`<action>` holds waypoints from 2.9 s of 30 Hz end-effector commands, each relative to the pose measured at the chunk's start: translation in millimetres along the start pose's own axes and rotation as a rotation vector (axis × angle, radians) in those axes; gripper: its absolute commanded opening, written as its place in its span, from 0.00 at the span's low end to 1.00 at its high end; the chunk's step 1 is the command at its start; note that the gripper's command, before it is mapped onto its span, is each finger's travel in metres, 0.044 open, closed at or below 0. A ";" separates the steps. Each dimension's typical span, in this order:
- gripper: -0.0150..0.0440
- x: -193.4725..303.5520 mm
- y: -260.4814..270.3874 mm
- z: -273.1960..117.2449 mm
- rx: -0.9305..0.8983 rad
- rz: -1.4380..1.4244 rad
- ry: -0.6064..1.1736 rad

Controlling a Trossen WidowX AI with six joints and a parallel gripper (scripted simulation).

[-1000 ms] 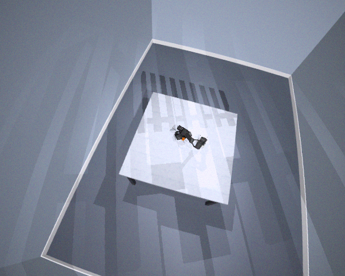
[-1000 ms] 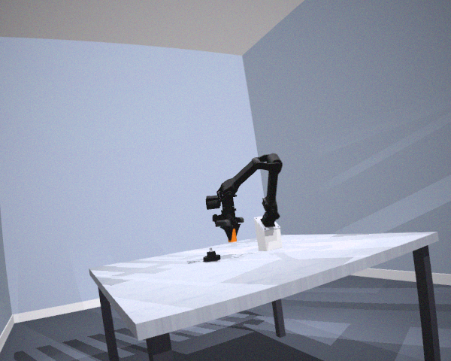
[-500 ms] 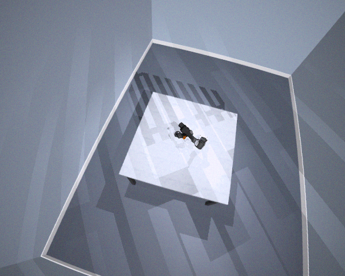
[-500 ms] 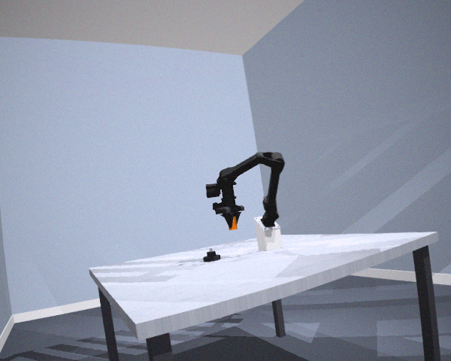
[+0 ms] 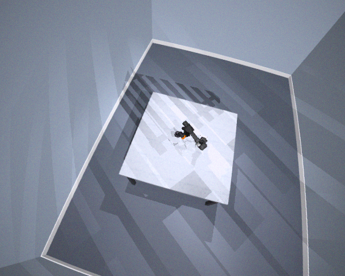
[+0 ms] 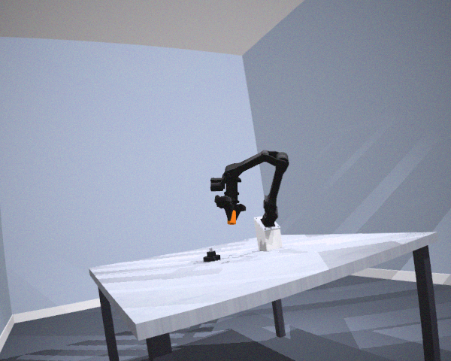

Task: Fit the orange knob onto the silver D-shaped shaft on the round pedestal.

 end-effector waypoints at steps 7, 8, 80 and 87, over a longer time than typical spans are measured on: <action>0.25 6.3 -1.8 -16.5 -0.206 -0.008 0.045; 0.25 7.0 -2.1 -17.9 -0.227 -0.008 0.050; 0.25 7.8 -11.5 -35.0 -0.698 -0.001 0.158; 0.25 7.8 -11.5 -35.0 -0.698 -0.001 0.158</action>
Point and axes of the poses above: the point midway between the two fingers, 35 mm back from their tips, its own z axis out along the fingers, its own y axis across the jaws, x = y × z, the point moved 7 cm from there along -z, back along the fingers, and after that the axes turned 14 degrees about z, right-handed, at the moved point
